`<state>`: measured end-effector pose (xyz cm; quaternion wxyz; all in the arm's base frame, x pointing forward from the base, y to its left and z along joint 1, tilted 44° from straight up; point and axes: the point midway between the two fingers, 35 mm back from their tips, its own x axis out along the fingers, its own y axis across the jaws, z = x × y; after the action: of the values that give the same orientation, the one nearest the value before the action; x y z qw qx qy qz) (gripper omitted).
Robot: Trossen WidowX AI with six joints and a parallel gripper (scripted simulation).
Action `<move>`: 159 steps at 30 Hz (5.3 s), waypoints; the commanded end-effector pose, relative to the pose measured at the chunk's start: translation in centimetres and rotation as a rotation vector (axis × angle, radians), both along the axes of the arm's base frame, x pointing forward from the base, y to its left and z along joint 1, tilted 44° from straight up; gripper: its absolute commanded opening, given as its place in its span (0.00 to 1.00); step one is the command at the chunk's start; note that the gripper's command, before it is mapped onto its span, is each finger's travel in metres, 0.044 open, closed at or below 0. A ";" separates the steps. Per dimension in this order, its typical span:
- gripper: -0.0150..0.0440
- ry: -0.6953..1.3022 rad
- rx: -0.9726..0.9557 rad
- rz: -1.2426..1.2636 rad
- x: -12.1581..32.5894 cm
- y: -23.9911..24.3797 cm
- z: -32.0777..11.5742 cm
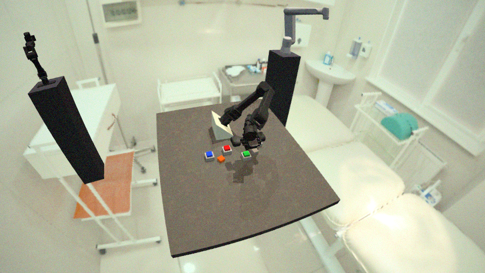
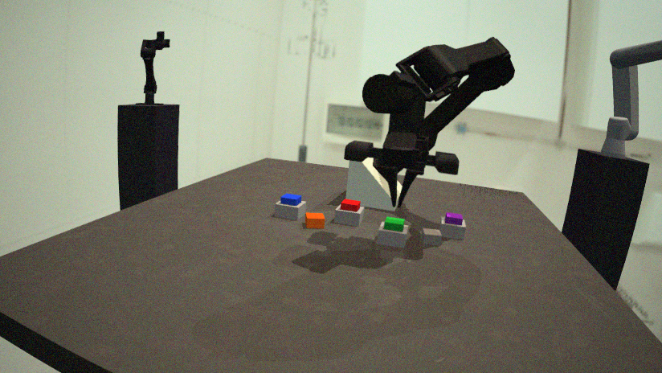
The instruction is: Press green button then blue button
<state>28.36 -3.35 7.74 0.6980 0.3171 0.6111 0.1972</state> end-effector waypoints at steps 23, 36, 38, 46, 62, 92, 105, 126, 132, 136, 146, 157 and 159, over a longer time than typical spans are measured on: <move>0.29 0.001 0.005 -0.003 0.6 2.2 -2.3; 0.29 0.001 0.005 -0.003 0.6 2.2 -2.3; 0.29 -0.003 0.000 -0.001 0.6 2.0 -2.1; 0.29 0.002 0.002 -0.003 -0.1 -0.8 0.8; 0.29 -0.014 -0.028 -0.007 -2.8 -10.9 -1.4; 0.29 0.004 -0.007 -0.003 -7.7 -13.6 -14.9; 0.29 0.003 -0.006 -0.003 -7.3 -12.1 -16.5; 0.29 0.003 -0.006 -0.003 -7.3 -11.7 -16.9; 0.29 0.004 -0.007 -0.003 -7.9 -14.0 -14.4; 0.38 0.007 -0.012 -0.005 -7.2 -13.8 -13.4; 0.82 0.016 -0.049 -0.019 -0.6 -5.2 1.5; 0.93 0.003 0.007 -0.003 -3.9 6.6 13.8; 0.93 0.003 0.007 -0.003 -3.9 6.6 13.8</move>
<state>24.86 2.83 21.16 0.7030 0.3106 0.6068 0.2029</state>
